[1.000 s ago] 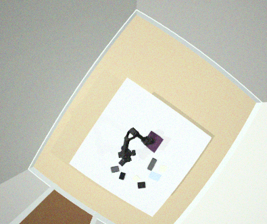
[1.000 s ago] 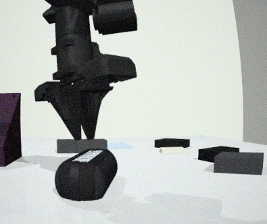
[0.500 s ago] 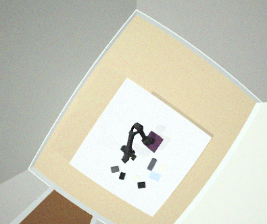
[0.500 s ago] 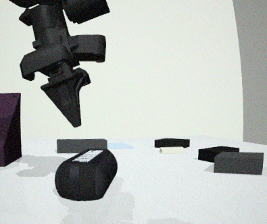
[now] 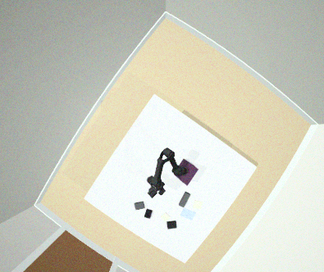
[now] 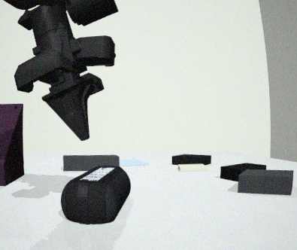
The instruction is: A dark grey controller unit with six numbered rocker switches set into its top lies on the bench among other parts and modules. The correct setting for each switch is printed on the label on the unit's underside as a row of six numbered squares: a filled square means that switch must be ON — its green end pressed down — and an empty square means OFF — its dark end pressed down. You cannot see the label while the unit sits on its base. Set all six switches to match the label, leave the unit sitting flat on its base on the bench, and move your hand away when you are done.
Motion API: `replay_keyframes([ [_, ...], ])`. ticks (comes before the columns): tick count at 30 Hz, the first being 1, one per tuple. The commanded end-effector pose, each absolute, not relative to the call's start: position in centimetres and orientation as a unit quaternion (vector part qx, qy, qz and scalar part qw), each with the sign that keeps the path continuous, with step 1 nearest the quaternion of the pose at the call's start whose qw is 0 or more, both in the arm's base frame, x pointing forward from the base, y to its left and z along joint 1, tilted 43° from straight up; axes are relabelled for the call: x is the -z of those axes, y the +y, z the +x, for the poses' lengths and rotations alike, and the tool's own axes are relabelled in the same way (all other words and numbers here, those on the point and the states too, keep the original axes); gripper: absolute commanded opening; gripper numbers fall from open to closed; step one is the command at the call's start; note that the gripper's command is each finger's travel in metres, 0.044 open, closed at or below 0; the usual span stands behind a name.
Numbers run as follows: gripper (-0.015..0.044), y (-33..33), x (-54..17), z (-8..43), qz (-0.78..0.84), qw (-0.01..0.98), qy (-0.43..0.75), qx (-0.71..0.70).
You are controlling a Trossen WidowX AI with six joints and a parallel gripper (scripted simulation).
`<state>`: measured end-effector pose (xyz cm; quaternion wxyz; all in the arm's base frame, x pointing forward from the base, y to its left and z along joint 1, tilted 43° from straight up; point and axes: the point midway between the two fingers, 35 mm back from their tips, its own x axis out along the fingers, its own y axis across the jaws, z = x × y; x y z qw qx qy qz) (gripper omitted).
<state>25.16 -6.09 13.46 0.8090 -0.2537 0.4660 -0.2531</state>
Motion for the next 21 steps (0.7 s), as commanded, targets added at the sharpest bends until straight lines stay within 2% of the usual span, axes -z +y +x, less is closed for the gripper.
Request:
replay_keyframes([
  [1,0.0,-6.1,-13.6,25.1,-0.252,0.811,0.462,0.257],
  [6,0.0,-6.1,-13.6,25.1,-0.252,0.811,0.462,0.257],
  [11,0.0131,-6.5,-14.0,25.4,-0.312,0.779,0.495,0.223],
  [21,0.0394,-8.3,-15.4,26.4,-0.512,0.613,0.599,0.053],
])
